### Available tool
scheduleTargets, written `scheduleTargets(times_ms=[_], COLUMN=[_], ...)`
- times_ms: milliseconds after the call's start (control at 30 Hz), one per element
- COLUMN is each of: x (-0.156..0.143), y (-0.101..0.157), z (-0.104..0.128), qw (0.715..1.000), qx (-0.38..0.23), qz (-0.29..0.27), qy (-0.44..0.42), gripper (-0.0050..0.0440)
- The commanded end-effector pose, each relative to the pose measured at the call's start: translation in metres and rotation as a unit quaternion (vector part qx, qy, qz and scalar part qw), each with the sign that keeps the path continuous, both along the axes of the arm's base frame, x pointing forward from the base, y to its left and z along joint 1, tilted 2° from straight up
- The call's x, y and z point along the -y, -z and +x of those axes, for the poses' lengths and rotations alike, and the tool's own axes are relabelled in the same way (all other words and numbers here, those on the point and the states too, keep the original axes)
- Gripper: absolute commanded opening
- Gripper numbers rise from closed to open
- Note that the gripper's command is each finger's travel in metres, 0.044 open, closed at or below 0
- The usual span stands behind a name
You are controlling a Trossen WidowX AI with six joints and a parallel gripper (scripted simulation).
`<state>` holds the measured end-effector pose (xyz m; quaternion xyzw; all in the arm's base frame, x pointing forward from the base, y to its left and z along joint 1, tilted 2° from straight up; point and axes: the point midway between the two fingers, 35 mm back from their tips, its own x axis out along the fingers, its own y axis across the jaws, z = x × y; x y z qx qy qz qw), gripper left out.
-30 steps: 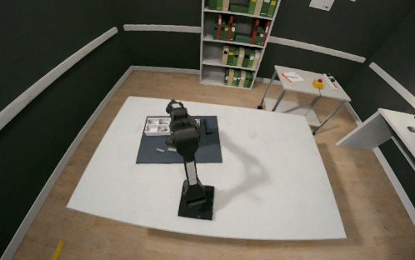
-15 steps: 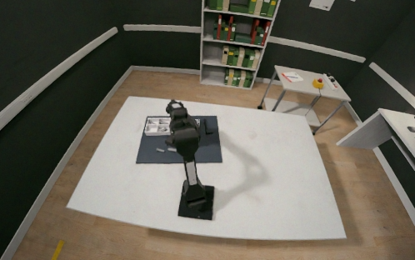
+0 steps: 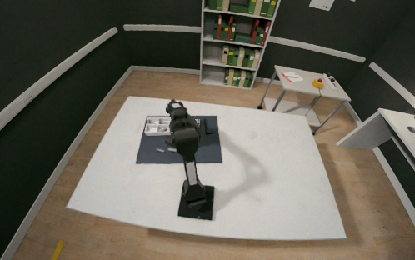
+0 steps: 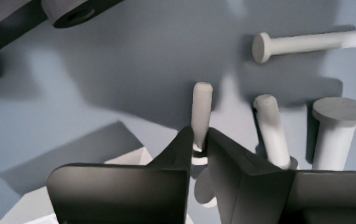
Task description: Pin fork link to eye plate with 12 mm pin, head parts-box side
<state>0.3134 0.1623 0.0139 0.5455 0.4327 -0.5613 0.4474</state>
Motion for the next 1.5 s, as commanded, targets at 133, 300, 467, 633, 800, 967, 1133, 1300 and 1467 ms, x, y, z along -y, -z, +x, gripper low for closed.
scheduleTargets(times_ms=[133, 300, 467, 633, 800, 967, 1133, 1300, 1467], x=[-0.004, -0.004, -0.004, -0.005, -0.005, -0.005, -0.005, -0.005, -0.005], y=[-0.019, -0.025, -0.024, -0.035, -0.041, -0.045, -0.049, -0.05, -0.053], z=[0.006, 0.006, 0.005, 0.005, 0.005, 0.005, 0.005, 0.005, 0.004], qw=[1.0, 1.0, 1.0, 1.0, 1.0, 1.0, 1.0, 1.0, 1.0], qx=[0.019, 0.019, 0.013, 0.019, 0.019, 0.018, 0.019, 0.017, 0.017], qz=[0.011, 0.011, 0.008, 0.011, 0.011, 0.01, 0.011, 0.009, 0.01], qy=[0.001, 0.0, 0.0, 0.0, 0.0, 0.0, 0.0, 0.0, 0.0], gripper=[-0.005, -0.005, -0.005, -0.005, -0.005, -0.005, -0.005, -0.005, -0.005])
